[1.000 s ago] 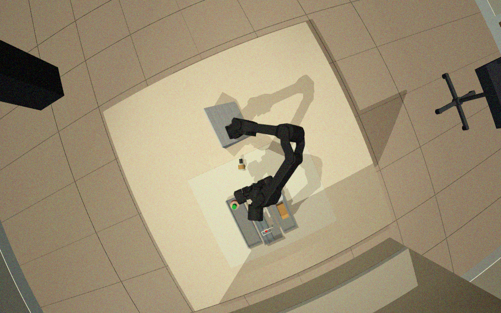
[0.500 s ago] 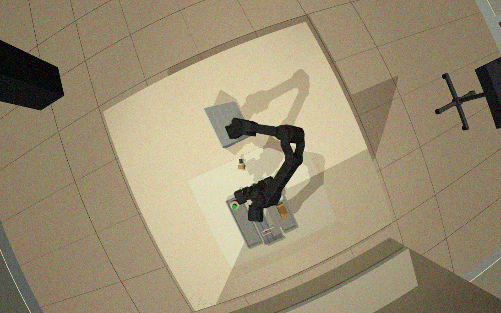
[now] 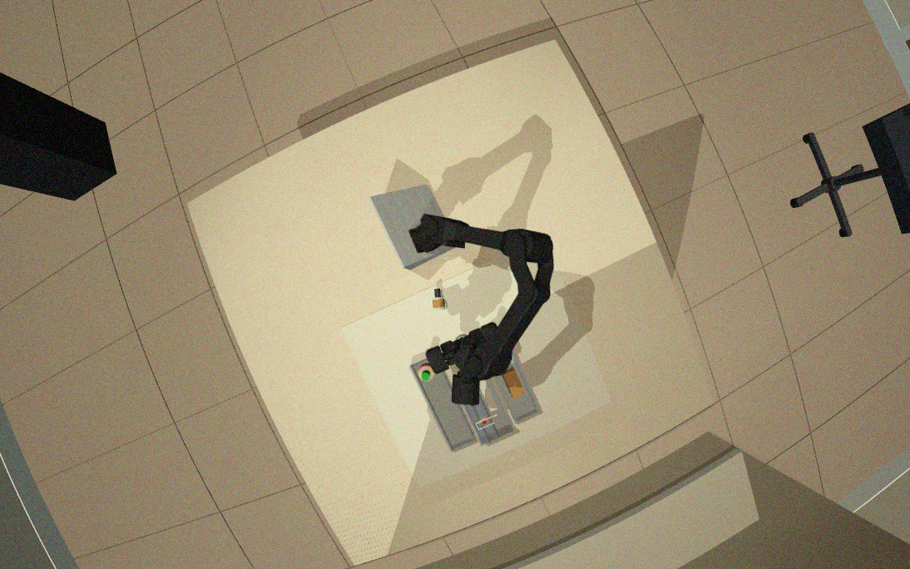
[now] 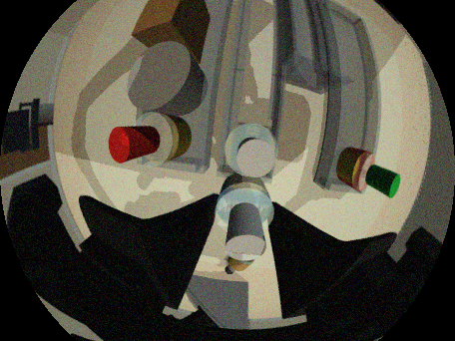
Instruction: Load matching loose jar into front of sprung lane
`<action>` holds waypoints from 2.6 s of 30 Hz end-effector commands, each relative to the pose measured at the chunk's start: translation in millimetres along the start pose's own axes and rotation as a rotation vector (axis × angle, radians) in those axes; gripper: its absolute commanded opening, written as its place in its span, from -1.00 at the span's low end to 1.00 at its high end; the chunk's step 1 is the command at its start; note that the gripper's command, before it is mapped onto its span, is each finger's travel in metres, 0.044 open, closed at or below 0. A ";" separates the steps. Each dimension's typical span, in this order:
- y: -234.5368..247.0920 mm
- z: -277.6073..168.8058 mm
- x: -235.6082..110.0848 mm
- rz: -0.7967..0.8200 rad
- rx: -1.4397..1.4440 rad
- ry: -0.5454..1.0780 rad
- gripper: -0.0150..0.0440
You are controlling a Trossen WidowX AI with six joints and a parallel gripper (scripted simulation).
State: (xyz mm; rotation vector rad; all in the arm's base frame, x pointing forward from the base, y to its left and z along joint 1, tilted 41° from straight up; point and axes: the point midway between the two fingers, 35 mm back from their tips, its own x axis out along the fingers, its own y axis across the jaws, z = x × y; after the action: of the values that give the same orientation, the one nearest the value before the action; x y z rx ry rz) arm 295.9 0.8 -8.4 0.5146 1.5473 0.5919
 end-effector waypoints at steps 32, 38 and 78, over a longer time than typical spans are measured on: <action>0.7 21.5 -2.7 -0.001 -0.014 -0.022 -0.49; 0.8 23.8 -3.2 -0.001 -0.014 -0.022 -0.49; 1.5 38.6 -7.9 -0.001 -0.014 -0.023 -0.49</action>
State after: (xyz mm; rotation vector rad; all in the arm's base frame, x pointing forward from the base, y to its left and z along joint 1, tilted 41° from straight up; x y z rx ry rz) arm 324.6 1.0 -6.2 0.5111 1.5503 0.5945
